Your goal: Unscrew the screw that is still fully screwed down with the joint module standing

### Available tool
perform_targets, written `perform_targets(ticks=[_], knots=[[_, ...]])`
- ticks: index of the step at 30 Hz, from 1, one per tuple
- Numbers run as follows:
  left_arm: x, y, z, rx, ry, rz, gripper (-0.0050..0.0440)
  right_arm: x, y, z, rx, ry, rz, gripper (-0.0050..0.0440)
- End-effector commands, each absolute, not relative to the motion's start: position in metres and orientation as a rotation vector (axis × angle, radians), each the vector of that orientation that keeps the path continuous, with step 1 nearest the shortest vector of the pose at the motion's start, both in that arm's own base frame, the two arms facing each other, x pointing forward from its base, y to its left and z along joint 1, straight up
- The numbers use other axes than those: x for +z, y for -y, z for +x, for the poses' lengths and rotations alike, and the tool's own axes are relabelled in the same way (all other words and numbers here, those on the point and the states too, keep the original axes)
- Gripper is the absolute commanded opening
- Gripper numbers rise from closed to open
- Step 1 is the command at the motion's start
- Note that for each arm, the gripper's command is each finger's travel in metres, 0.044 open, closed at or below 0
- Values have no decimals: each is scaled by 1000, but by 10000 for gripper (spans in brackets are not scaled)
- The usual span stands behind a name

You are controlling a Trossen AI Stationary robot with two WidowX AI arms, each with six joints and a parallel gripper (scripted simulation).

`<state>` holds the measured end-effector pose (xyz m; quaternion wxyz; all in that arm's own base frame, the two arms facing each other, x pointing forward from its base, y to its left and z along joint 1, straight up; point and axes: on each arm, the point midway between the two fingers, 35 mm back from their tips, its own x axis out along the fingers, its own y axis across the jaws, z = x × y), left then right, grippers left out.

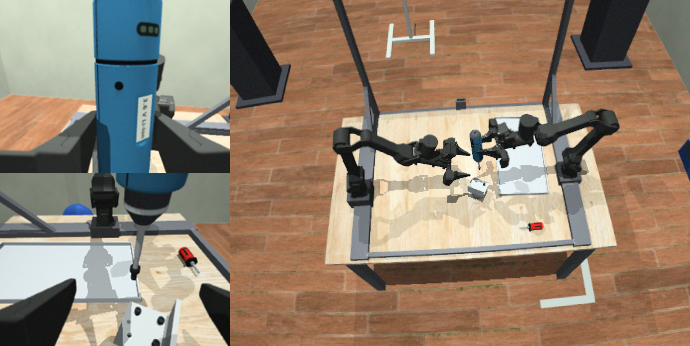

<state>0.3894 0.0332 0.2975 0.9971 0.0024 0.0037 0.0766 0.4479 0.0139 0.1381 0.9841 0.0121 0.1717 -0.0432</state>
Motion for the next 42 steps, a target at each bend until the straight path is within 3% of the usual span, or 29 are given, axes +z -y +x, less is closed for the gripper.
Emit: perform_targets(ticks=[1, 8, 15, 25, 26, 42], knots=[[320, -33, 388, 152, 50, 3, 161, 161, 4, 432, -61, -374, 9, 440], [320, -33, 388, 152, 50, 3, 161, 169, 18, 414, -45, -417, 1, 440], [315, -42, 395, 190, 31, 32, 161, 146, 24, 389, -34, -579, 7, 440], [291, -139, 392, 460, -126, 214, 161, 142, 24, 389, -34, -592, 9, 440], [273, -152, 388, 487, -193, 246, 161, 142, 23, 389, -33, -592, 10, 440], [206, -203, 345, 703, -397, -363, 161, 145, 23, 390, -36, -585, 10, 440]])
